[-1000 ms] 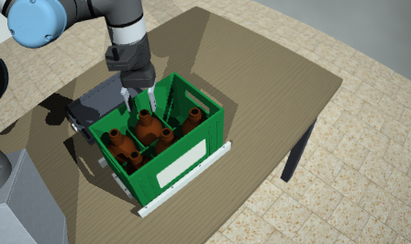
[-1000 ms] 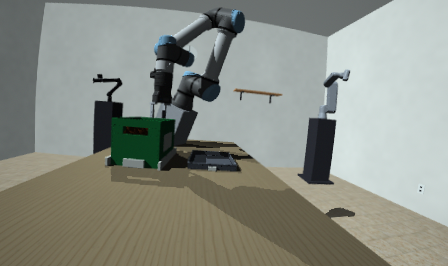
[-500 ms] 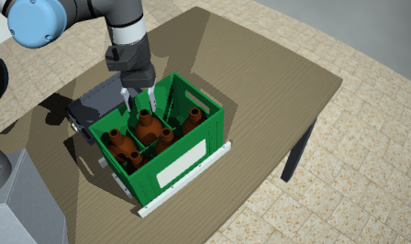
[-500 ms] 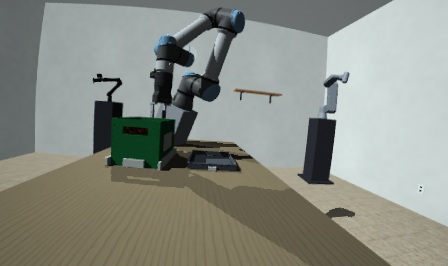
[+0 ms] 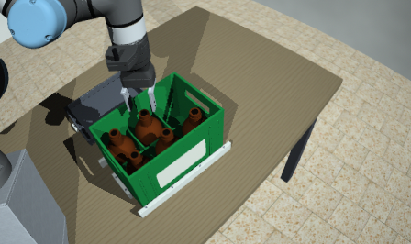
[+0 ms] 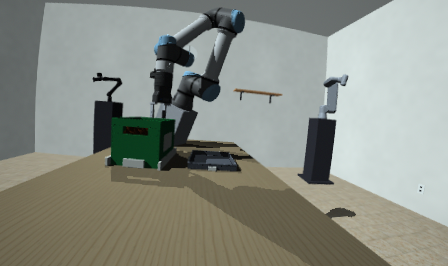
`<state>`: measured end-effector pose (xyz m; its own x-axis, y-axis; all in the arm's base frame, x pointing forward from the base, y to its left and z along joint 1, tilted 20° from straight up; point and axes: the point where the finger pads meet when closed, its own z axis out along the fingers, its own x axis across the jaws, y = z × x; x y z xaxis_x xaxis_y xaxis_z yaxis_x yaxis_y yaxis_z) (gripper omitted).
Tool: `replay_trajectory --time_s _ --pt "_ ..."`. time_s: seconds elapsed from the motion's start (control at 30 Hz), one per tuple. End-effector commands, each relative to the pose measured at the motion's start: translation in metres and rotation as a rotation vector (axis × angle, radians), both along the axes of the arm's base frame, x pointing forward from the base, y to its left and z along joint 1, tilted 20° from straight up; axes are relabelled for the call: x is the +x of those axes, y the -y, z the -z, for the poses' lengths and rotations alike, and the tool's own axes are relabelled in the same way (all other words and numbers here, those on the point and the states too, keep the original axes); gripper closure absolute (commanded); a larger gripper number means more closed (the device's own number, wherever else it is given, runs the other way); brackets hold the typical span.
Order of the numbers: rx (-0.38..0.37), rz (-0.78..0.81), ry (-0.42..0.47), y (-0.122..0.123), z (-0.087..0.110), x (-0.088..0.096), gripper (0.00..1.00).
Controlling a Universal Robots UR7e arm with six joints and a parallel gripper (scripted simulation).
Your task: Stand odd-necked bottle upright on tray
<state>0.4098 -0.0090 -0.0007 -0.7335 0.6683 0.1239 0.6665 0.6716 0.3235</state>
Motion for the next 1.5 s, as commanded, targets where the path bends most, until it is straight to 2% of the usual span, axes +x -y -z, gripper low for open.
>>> replay_trajectory --time_s 0.0,0.73,1.47 --pt "-0.001 0.0 0.001 0.0 0.0 0.0 0.0" --pt "-0.001 0.0 0.001 0.0 0.002 0.001 0.0" --pt "-0.001 0.0 0.001 -0.007 0.021 0.003 0.0"
